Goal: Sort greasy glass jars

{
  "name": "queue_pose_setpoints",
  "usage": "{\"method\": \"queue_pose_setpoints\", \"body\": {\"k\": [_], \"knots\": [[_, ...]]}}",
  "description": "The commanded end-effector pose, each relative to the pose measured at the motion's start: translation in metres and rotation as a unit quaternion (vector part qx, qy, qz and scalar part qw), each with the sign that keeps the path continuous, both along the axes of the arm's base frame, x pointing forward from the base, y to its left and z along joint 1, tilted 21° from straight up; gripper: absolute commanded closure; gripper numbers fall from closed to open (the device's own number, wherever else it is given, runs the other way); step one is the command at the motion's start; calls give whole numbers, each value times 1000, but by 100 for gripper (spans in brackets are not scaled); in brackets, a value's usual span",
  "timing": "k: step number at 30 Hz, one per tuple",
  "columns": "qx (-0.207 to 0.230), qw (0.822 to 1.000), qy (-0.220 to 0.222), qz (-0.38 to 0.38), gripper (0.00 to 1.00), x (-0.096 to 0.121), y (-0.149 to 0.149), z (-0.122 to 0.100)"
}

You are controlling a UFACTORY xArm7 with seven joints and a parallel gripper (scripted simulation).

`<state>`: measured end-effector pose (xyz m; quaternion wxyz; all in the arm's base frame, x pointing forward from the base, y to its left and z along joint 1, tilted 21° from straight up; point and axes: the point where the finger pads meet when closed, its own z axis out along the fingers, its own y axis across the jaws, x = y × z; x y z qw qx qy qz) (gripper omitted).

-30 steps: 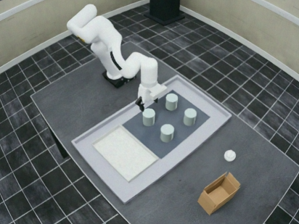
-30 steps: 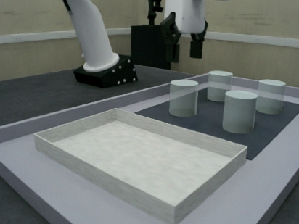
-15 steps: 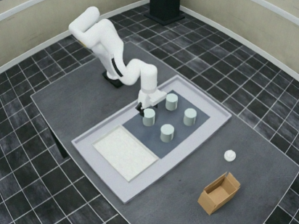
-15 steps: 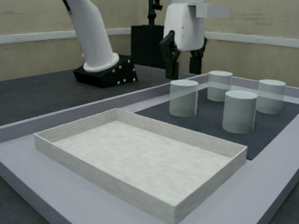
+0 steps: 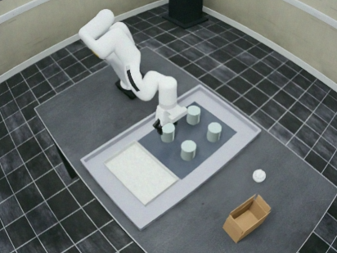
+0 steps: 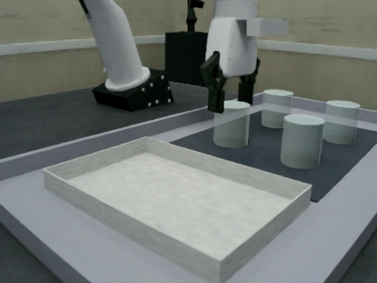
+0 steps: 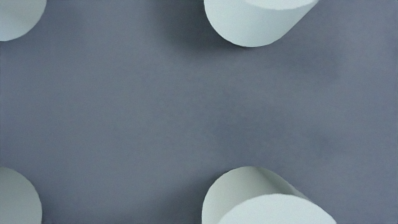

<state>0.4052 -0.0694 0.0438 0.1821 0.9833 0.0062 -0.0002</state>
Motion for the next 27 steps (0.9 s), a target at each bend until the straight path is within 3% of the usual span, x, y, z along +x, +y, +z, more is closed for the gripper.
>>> {"method": "queue_pose_setpoints", "body": {"k": [1,12,20,21,27], "knots": [[0,1000,-3,1,0,2,-1,-4],[0,1000,-3,1,0,2,-9,-25],[0,1000,-3,1,0,2,-9,-25],[0,1000,-3,1,8,2,-9,-25],[0,1000,-3,1,8,2,-9,-25]]}}
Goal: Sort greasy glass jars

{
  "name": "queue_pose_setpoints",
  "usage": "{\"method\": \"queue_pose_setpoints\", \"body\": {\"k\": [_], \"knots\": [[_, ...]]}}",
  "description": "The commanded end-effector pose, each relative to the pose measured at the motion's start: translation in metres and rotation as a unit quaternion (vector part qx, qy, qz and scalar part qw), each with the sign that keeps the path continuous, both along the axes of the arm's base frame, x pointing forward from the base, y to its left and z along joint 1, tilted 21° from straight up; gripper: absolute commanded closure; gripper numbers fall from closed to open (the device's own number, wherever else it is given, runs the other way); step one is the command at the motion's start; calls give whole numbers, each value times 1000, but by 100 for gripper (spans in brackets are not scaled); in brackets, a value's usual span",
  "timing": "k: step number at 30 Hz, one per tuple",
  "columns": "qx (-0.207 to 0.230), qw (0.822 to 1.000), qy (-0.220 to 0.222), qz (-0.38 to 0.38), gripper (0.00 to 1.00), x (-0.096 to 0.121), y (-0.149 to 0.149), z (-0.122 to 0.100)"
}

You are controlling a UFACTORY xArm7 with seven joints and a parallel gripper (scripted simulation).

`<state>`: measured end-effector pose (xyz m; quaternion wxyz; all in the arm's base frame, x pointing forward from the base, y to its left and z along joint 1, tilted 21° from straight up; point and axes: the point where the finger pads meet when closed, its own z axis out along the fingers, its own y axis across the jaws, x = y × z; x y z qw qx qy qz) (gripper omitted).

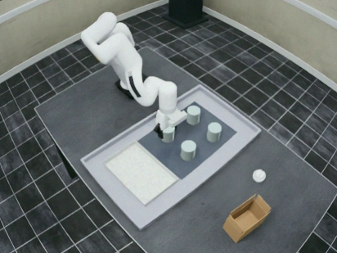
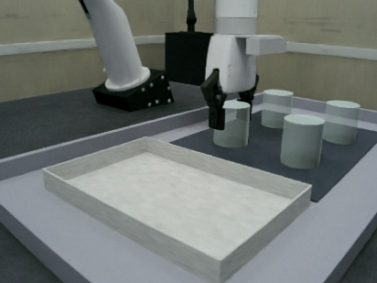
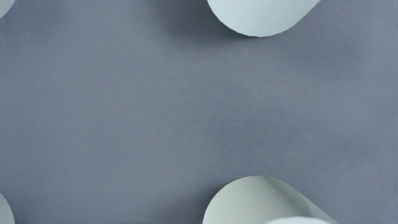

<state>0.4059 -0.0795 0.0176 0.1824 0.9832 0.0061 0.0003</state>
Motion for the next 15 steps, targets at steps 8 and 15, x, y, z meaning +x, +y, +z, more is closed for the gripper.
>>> {"method": "queue_pose_setpoints", "body": {"k": [8,15], "knots": [[0,1000,-2,1,8,2,1,1],[0,1000,-2,1,12,2,1,1]]}}
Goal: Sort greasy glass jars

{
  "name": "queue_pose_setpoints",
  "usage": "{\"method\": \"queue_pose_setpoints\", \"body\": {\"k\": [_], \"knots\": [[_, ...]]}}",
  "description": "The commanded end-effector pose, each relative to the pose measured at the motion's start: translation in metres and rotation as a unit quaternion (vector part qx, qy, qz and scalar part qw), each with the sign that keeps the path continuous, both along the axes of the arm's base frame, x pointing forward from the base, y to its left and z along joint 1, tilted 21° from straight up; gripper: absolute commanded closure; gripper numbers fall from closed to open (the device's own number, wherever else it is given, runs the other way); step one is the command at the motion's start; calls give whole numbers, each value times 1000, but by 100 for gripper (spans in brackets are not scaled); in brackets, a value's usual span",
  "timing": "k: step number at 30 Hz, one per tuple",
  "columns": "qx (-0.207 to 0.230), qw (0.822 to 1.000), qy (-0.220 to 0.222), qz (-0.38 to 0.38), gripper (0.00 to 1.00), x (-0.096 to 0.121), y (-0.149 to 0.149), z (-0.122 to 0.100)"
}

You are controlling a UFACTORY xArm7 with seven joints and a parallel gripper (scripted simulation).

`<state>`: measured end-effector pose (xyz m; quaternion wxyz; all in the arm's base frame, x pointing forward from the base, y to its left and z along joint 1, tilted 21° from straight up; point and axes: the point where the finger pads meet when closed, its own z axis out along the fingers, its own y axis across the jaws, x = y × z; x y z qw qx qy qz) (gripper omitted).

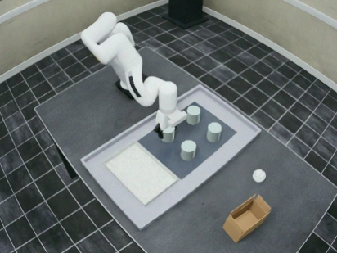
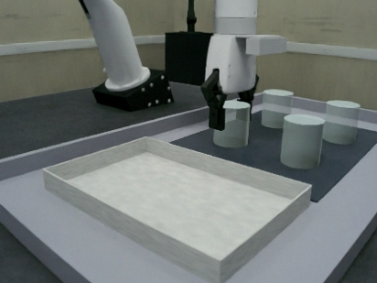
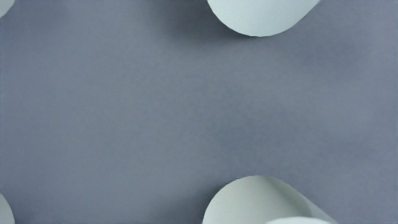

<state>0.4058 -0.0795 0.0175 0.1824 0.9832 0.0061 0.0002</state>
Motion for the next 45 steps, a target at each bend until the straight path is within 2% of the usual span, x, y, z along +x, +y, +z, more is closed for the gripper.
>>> {"method": "queue_pose_setpoints", "body": {"k": [1,45], "knots": [[0,1000,-2,1,12,2,1,1],[0,1000,-2,1,18,2,1,1]]}}
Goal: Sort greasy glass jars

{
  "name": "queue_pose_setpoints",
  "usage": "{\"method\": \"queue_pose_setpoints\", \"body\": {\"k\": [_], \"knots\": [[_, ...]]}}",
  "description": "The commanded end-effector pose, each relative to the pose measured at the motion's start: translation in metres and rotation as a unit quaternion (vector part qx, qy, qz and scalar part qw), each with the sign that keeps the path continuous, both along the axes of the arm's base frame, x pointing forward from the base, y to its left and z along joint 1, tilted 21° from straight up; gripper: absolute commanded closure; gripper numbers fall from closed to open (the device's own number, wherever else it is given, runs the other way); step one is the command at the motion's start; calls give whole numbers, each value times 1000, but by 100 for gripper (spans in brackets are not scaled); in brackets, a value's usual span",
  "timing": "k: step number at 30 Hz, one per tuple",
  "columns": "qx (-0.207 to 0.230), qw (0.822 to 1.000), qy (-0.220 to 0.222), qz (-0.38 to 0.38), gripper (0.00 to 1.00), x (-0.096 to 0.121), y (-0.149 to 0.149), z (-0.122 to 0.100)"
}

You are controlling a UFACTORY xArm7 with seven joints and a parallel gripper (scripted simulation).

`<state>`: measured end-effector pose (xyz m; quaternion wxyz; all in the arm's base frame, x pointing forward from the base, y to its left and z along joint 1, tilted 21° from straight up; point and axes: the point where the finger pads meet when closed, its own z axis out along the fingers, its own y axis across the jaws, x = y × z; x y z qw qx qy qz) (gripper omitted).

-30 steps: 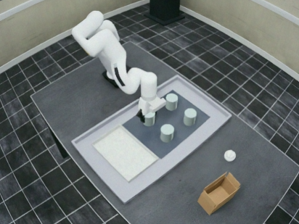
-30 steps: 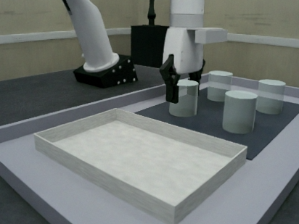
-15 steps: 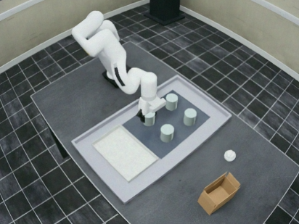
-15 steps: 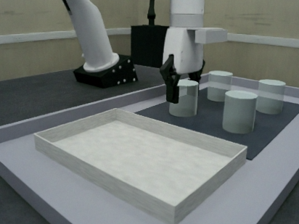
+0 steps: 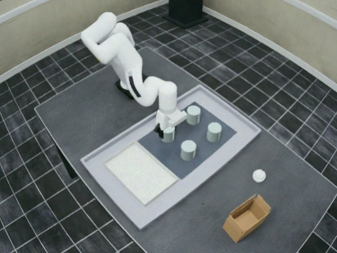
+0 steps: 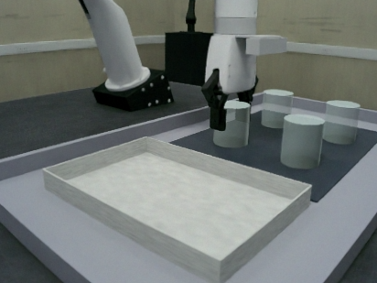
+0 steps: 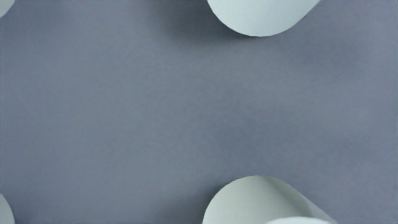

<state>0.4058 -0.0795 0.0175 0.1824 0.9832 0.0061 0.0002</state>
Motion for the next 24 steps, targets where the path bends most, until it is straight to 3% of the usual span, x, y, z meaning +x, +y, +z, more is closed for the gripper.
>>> {"method": "queue_pose_setpoints", "body": {"k": [1,24], "knots": [[0,1000,-2,1,18,2,1,1],[0,1000,-2,1,24,2,1,1]]}}
